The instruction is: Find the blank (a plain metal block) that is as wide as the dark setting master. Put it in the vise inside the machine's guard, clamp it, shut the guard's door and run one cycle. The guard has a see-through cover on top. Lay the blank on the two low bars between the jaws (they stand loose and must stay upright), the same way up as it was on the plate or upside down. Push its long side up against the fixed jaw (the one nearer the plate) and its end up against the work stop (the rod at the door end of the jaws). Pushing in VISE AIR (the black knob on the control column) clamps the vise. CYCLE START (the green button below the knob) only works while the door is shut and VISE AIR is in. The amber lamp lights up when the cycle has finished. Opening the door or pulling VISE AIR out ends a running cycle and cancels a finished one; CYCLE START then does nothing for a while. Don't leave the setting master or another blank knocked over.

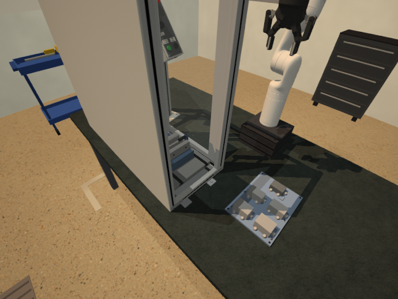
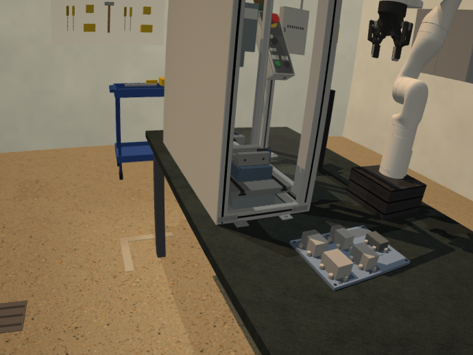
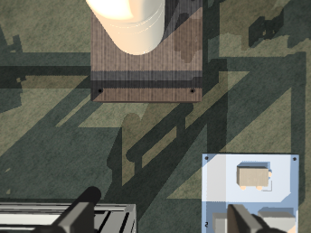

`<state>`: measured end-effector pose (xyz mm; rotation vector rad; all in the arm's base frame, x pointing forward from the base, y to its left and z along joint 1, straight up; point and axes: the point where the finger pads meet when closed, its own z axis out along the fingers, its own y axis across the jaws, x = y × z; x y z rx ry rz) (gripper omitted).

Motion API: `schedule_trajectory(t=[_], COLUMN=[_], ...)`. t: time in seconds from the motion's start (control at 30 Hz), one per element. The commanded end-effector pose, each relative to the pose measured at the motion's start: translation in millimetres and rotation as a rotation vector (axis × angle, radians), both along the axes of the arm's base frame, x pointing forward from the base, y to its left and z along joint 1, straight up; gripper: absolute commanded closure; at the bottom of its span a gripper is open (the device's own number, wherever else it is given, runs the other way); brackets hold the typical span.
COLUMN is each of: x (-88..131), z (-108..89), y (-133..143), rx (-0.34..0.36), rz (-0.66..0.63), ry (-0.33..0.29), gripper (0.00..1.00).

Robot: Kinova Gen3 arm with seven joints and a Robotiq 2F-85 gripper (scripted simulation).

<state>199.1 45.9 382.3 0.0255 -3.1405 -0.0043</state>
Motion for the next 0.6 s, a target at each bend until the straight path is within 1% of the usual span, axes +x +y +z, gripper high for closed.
schedule_trajectory(t=[0.0, 0.37, 0.53, 0.57], x=[1.0, 1.0, 1.9, 1.9], z=[5.5, 5.5, 12.8, 12.8], y=[-33.6, -33.6, -82.9, -82.9], rx=[0.002, 0.002, 0.002, 0.002], rz=[0.002, 0.002, 0.002, 0.002], ry=[-0.001, -0.001, -0.001, -0.001], gripper=[0.20, 0.20, 0.20, 0.20])
